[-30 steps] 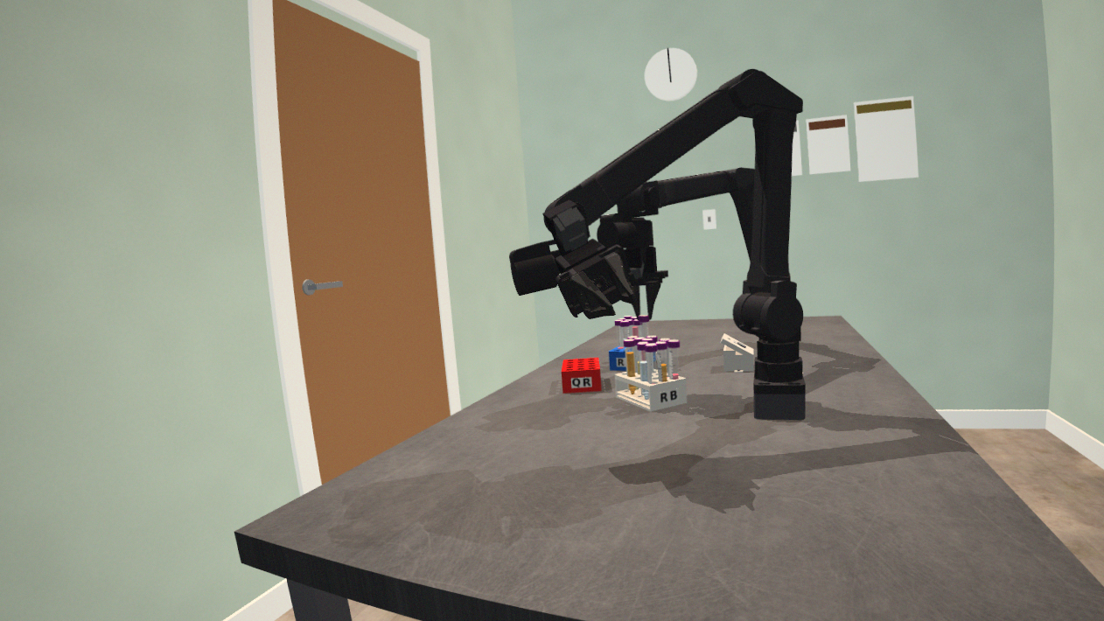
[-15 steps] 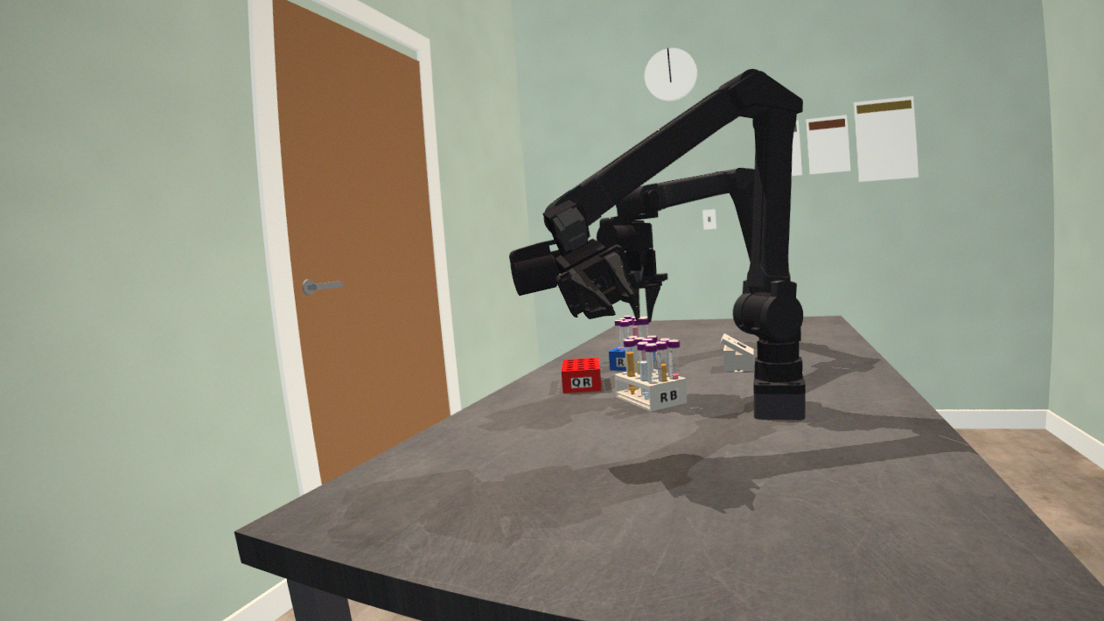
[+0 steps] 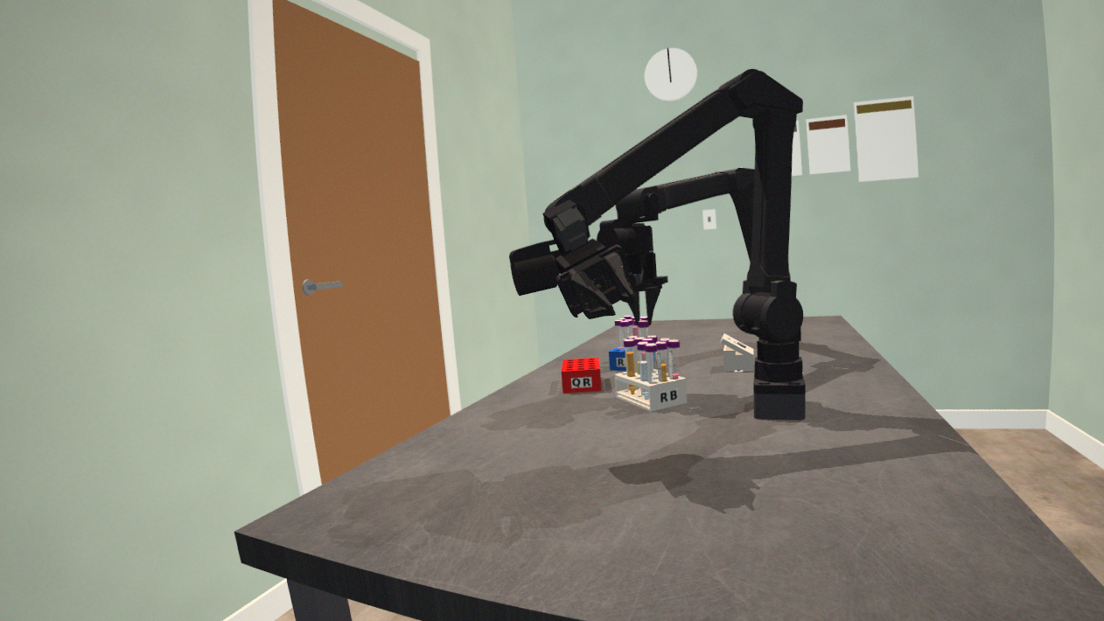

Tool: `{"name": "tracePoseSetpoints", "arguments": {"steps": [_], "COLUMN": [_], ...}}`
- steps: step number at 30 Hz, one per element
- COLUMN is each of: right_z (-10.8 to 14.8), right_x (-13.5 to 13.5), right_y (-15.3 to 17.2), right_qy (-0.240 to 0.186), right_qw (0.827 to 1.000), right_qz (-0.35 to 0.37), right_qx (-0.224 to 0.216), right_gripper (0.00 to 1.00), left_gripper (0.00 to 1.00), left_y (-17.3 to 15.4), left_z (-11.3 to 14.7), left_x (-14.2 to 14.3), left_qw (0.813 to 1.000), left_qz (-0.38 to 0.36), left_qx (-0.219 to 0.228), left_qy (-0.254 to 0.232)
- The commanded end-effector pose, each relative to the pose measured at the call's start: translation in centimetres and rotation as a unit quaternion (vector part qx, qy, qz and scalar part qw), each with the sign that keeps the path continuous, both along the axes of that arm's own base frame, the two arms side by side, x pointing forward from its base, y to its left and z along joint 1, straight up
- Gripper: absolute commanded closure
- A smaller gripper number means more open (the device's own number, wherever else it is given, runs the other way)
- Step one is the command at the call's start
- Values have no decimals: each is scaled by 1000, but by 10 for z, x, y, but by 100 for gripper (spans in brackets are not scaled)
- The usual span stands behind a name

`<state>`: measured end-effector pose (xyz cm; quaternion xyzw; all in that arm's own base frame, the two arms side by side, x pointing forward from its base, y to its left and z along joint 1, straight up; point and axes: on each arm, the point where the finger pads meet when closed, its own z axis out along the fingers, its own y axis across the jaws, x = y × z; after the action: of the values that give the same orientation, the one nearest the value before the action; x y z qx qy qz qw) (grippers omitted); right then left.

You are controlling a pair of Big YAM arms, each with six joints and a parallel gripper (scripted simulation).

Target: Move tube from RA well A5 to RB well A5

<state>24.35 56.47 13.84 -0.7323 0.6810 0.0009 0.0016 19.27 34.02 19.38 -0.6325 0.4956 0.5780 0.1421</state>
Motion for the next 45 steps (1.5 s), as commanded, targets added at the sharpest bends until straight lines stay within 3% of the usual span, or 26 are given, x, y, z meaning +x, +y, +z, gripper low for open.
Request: {"name": "tracePoseSetpoints", "arguments": {"steps": [1, 10, 11, 44, 45], "right_z": [-11, -12, 9, 9, -14], "right_x": [6, 7, 5, 5, 8], "right_y": [1, 2, 8, 8, 0], "right_qy": [0, -1, -7, -7, 0], "right_qw": [1000, 1000, 1000, 1000, 1000], "right_qz": [1, 1, 0, 0, 1], "right_qx": [-2, 1, 16, 16, -1], "right_gripper": [100, 100, 100, 100, 100], "left_gripper": [70, 70, 70, 70, 70], "left_y": [5, 5, 5, 5, 5], "left_z": [10, 10, 10, 10, 10], "left_x": [7, 7, 7, 7, 7], "left_qw": [1000, 1000, 1000, 1000, 1000], "left_qz": [0, 0, 0, 0, 0], "left_qx": [9, 9, 9, 9, 9], "left_qy": [-12, -12, -12, -12, -12]}}
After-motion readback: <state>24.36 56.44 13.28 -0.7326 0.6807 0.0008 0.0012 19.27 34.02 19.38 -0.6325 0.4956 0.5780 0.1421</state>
